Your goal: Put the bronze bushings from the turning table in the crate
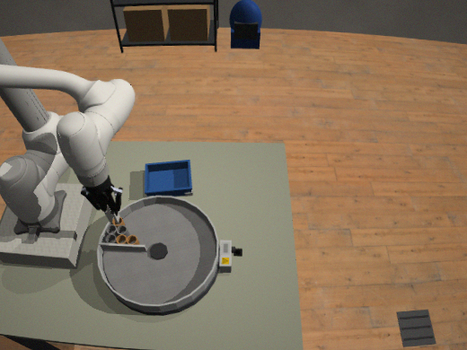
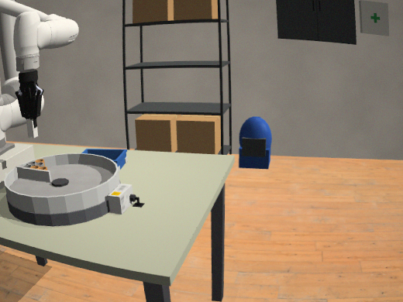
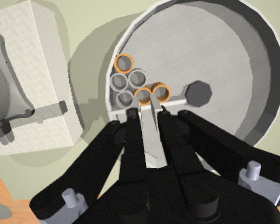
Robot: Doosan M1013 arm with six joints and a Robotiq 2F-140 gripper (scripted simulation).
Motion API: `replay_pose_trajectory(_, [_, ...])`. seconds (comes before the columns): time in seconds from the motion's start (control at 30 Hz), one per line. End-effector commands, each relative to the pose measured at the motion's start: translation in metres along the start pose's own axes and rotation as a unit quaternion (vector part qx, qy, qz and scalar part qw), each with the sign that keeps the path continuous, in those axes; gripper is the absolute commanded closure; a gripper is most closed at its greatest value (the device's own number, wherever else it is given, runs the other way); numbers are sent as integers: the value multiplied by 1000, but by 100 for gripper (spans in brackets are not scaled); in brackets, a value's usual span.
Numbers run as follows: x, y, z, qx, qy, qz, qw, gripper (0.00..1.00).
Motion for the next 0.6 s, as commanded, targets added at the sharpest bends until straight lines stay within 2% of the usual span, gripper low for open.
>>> replay_pose_trajectory(0.0, [0, -1, 0, 0, -13, 0, 1000, 90])
replay_pose_trajectory(0.33, [4, -9, 2, 0, -101, 0, 995, 90])
replay_pose_trajectory(0.57, [10, -21, 3, 0, -235, 0, 972, 90])
Point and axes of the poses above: the point where the finger pads meet when closed, its own y axis back along the fingers, its own x axis across the jaws, z = x × y, the point moved 3 cm from there along y, back along the fingers, and after that the axes turned 8 degrees about y, right-handed, at the moved point
